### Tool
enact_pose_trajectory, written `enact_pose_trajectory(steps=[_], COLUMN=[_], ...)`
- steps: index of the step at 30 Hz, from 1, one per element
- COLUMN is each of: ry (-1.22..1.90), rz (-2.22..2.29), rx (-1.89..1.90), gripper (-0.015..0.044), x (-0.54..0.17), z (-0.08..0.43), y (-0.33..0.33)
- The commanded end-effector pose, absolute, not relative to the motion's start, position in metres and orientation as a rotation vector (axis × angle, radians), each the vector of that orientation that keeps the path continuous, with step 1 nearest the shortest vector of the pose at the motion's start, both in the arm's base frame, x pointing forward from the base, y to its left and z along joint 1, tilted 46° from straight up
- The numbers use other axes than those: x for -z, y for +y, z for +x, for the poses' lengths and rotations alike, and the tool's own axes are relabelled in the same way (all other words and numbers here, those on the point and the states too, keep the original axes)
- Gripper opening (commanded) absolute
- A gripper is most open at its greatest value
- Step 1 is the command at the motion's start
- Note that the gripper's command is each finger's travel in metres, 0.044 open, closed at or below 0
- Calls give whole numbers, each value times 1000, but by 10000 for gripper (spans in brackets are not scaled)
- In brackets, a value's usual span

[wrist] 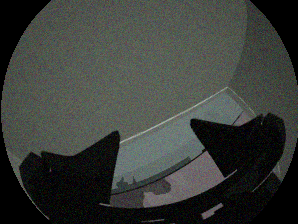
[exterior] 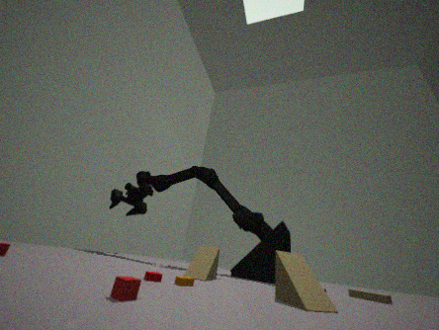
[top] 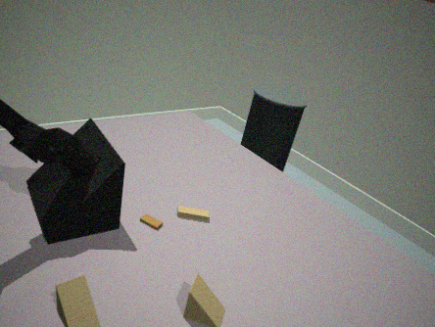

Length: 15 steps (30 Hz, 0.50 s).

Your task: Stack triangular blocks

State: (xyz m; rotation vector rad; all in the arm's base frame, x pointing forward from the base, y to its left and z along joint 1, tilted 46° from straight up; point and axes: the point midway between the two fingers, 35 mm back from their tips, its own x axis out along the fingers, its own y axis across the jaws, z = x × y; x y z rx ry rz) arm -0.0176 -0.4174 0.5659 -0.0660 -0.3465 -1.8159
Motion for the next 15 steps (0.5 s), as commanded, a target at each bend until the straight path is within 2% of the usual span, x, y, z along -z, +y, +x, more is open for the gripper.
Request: enact_pose_trajectory(steps=[1,8,15], ry=[-349,-343,-296], rz=[153,490,796], rx=[1716,1585,1496], gripper=[440,440,440], x=[-519,-447,-372], z=[35,122,212], y=[-446,-466,-457])
